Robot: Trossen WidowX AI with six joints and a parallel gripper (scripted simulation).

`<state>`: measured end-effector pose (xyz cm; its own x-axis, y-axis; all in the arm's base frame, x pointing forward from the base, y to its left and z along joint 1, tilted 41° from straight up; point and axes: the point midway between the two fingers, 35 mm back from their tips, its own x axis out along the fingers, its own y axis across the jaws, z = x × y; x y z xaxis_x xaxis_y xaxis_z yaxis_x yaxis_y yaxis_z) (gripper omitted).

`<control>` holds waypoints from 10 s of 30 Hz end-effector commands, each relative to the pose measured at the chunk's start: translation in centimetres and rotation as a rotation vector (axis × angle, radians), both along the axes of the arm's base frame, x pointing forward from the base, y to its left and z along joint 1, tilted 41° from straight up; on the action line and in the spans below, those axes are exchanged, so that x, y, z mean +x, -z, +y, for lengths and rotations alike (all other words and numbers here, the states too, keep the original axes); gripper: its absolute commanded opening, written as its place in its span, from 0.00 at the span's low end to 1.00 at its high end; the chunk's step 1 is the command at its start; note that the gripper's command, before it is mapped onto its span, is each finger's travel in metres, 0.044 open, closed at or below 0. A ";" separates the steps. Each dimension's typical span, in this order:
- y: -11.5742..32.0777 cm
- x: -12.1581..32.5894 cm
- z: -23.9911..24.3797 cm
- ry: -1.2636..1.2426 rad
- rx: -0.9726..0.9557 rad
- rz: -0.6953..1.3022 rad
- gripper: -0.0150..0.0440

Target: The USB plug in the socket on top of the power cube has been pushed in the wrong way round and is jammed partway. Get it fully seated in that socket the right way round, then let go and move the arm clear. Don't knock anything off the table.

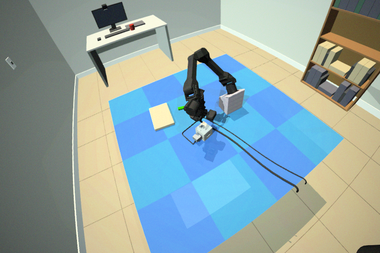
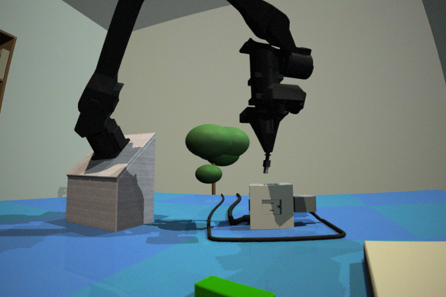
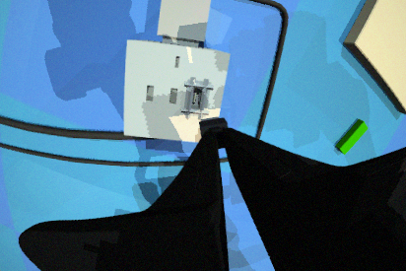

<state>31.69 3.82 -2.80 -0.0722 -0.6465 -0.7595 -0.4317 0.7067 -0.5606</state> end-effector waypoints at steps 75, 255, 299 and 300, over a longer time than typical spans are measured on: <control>0.2 0.0 0.0 -0.973 0.103 0.819 0.25; 2.3 -0.1 -0.9 -1.001 0.174 0.792 0.25; 2.7 -0.2 -1.3 -1.001 0.174 0.792 0.25; 2.7 -0.2 -1.3 -1.001 0.174 0.792 0.25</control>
<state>31.54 2.62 -5.36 -0.0832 -0.5749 -0.8140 -0.9852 -0.0751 0.1538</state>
